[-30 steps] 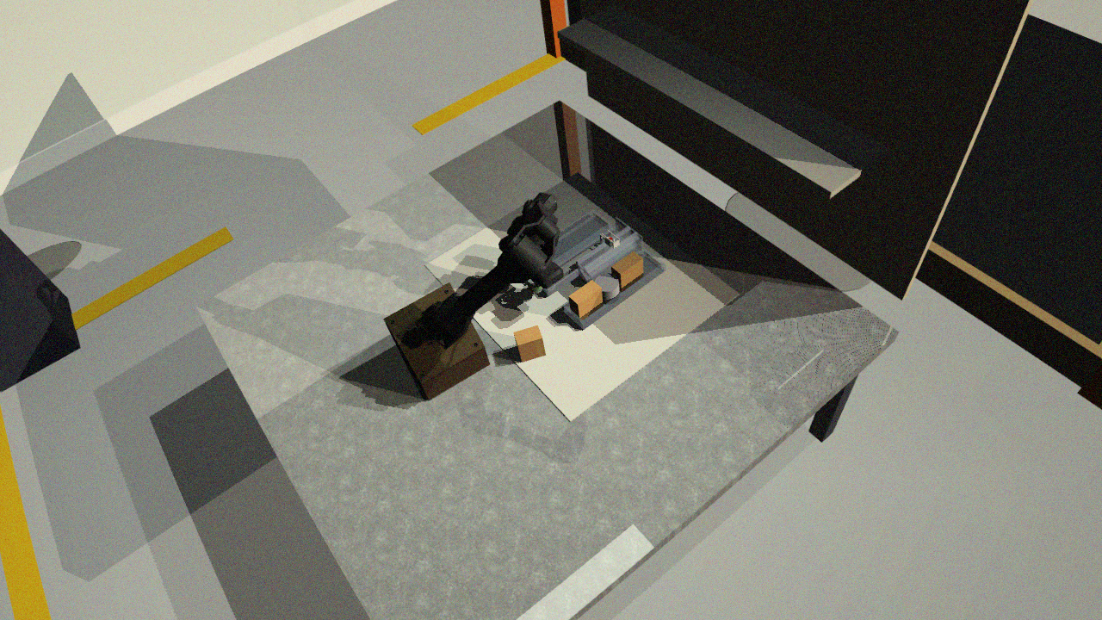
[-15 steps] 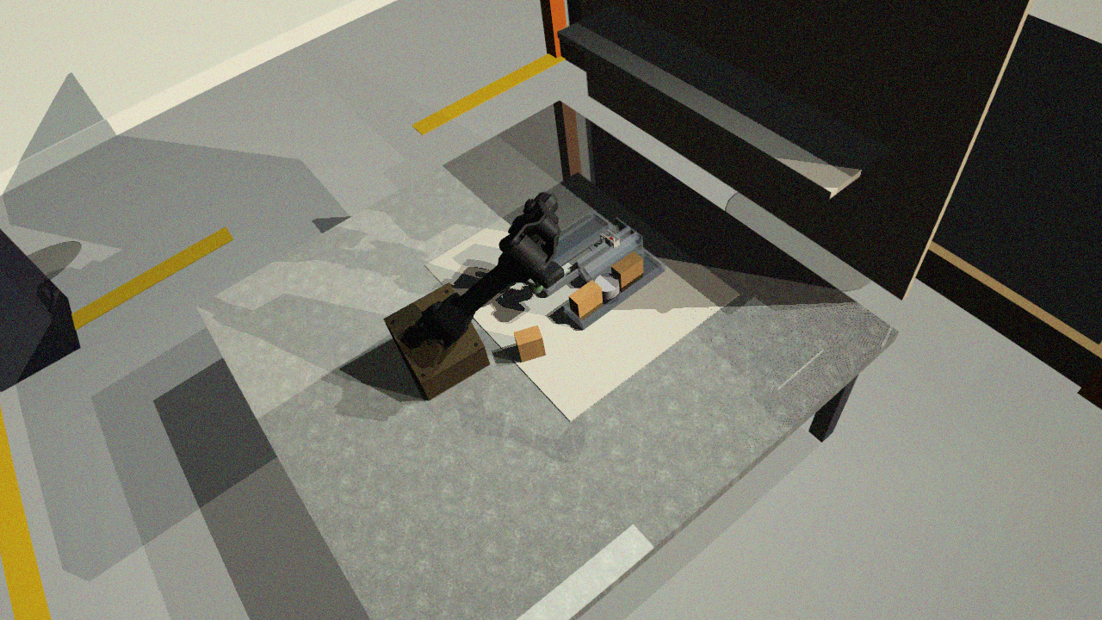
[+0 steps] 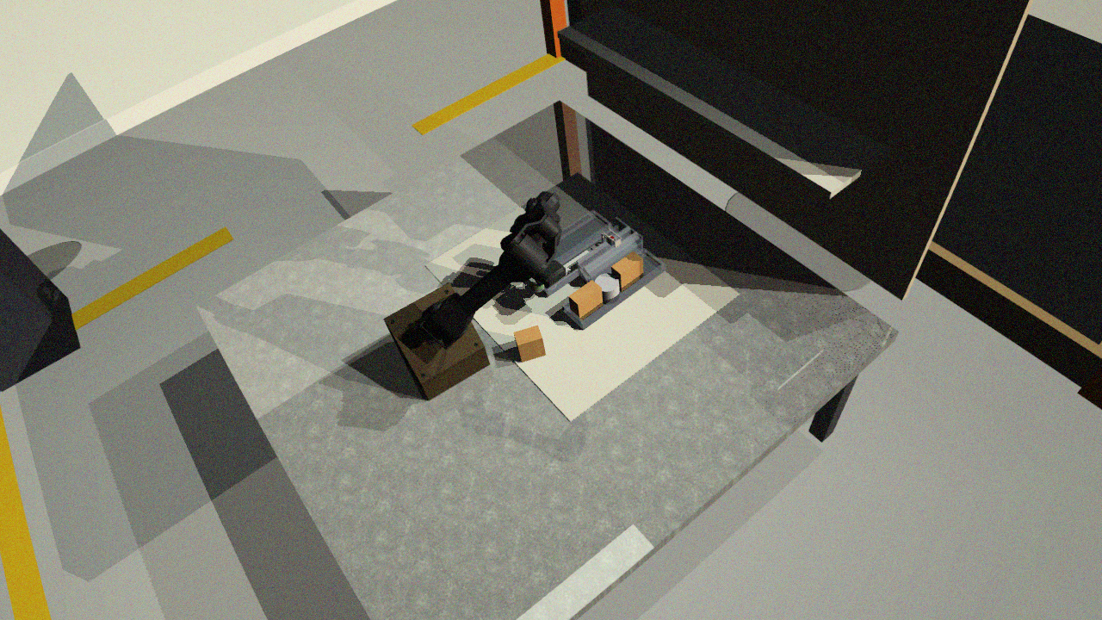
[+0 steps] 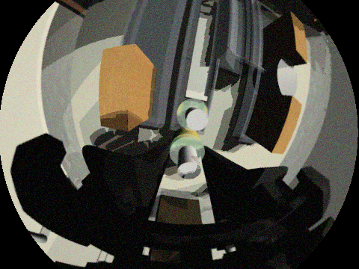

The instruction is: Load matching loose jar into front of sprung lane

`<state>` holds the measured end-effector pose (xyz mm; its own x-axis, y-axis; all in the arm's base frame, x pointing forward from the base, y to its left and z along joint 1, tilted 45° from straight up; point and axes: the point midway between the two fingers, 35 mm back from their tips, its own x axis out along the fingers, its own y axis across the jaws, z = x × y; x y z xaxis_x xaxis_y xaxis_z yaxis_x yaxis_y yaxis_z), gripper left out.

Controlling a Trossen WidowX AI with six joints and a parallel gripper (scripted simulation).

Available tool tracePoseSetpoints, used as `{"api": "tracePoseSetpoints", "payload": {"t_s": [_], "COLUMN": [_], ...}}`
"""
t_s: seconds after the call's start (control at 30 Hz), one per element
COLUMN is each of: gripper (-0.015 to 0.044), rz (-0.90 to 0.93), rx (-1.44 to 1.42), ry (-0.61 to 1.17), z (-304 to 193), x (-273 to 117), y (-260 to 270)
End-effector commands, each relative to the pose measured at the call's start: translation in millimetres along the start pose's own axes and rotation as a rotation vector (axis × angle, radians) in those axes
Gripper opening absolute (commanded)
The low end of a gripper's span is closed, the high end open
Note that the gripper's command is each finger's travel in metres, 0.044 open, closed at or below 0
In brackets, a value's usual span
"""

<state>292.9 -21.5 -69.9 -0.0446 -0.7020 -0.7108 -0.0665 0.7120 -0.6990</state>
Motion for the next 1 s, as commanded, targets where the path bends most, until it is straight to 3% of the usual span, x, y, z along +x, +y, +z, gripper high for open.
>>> {"api": "tracePoseSetpoints", "payload": {"t_s": [0.0, 0.97], "gripper": [0.0000, 0.0000], "rz": [0.000, 0.000], "rx": [0.021, 0.022], "ry": [-0.027, -0.027], "z": [12.9, 24.6], "x": [-2.3, -4.1], "y": [-1.7, -2.7]}}
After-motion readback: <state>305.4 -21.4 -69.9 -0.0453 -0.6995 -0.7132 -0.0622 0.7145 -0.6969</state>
